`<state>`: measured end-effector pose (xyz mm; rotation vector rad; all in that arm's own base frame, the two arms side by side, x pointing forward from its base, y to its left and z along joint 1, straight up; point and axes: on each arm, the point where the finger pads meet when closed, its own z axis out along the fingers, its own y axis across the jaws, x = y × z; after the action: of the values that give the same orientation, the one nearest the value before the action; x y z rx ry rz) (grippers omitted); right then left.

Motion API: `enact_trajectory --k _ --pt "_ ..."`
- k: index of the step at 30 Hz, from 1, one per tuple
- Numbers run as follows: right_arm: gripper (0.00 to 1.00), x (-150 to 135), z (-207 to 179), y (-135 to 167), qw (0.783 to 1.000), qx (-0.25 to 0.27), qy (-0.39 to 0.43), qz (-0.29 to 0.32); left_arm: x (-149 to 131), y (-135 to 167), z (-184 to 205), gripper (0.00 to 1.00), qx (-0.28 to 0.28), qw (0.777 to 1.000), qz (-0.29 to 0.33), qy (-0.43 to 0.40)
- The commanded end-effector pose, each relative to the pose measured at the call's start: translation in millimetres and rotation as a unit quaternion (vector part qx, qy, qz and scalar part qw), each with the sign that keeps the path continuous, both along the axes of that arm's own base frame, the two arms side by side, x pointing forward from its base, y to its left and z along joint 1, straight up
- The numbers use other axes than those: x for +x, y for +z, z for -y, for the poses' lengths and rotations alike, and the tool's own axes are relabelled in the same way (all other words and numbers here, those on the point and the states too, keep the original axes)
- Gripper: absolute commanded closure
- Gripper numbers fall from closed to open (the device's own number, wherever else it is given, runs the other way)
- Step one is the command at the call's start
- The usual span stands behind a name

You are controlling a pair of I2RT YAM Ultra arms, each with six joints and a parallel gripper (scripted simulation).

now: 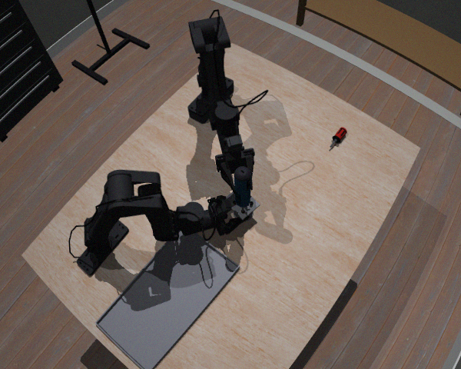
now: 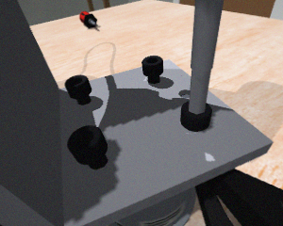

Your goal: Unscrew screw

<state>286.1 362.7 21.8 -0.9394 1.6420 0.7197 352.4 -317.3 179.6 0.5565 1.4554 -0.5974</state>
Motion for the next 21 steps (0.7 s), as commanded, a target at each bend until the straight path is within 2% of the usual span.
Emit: enact_trajectory --k 1,21 --pt "0.41 1.2 -1.6 1.8 1.0 0.001 -0.002 -0.001 7.0 18.0 1.2 0.58 -0.02 1.0 0.023 0.003" --pt "0.41 1.2 -1.6 1.8 1.0 0.001 -0.002 -0.001 7.2 17.2 1.4 0.58 -0.025 0.999 0.029 0.003"
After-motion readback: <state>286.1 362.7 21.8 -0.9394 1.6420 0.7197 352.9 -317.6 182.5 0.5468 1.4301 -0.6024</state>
